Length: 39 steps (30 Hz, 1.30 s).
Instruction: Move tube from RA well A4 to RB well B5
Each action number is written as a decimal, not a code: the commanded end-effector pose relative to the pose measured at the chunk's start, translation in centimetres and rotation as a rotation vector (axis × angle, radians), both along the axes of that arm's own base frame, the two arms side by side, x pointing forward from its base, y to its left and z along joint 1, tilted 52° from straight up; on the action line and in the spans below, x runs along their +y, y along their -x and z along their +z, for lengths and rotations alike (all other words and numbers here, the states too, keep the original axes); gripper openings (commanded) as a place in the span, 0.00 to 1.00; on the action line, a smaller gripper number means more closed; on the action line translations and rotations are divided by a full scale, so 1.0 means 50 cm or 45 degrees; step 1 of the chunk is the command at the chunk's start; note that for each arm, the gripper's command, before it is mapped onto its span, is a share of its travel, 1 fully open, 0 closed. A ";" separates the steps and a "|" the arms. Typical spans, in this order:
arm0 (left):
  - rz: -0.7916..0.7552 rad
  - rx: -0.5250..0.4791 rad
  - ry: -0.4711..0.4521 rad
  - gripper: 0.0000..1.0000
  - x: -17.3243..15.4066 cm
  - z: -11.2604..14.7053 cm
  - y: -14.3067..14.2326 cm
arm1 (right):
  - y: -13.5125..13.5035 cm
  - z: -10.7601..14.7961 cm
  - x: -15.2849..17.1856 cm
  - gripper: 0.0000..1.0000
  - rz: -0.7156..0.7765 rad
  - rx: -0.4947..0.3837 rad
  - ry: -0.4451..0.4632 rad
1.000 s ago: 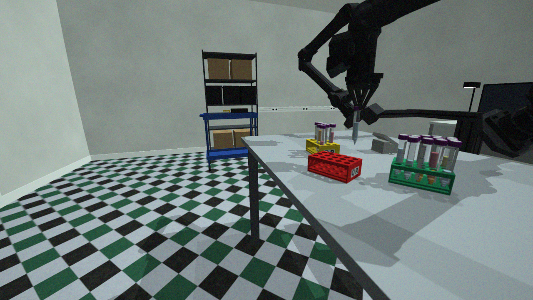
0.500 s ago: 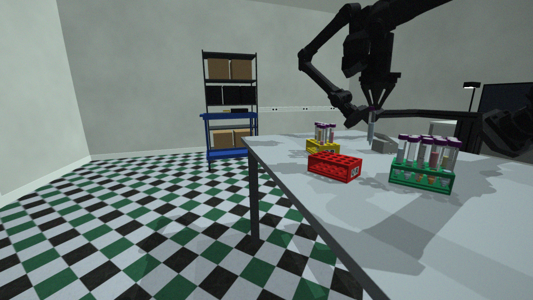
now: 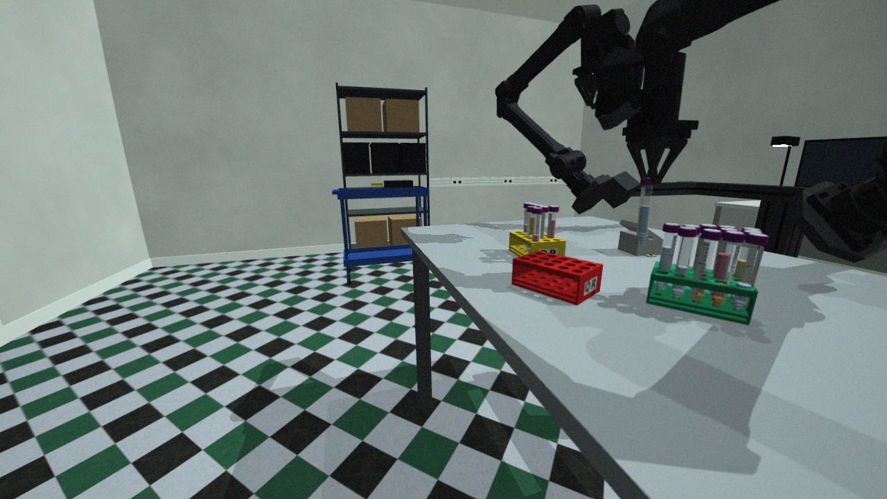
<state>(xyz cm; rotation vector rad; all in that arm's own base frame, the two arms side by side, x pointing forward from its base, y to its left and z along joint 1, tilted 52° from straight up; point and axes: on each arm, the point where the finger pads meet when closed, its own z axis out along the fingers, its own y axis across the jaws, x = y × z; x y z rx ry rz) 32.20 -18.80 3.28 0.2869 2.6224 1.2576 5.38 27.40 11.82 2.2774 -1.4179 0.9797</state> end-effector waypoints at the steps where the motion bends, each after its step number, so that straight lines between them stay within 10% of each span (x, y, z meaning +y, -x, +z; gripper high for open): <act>1: -0.025 -0.042 0.040 0.00 -0.016 0.018 0.023 | 0.002 0.010 0.024 0.30 0.002 0.002 -0.041; 15: -0.023 -0.026 0.022 0.00 0.033 0.038 0.092 | 0.002 0.010 0.024 0.30 0.002 0.002 -0.041; 39: 0.001 -0.050 0.051 0.00 0.049 0.101 -0.002 | 0.002 0.010 0.024 0.30 0.002 0.002 -0.041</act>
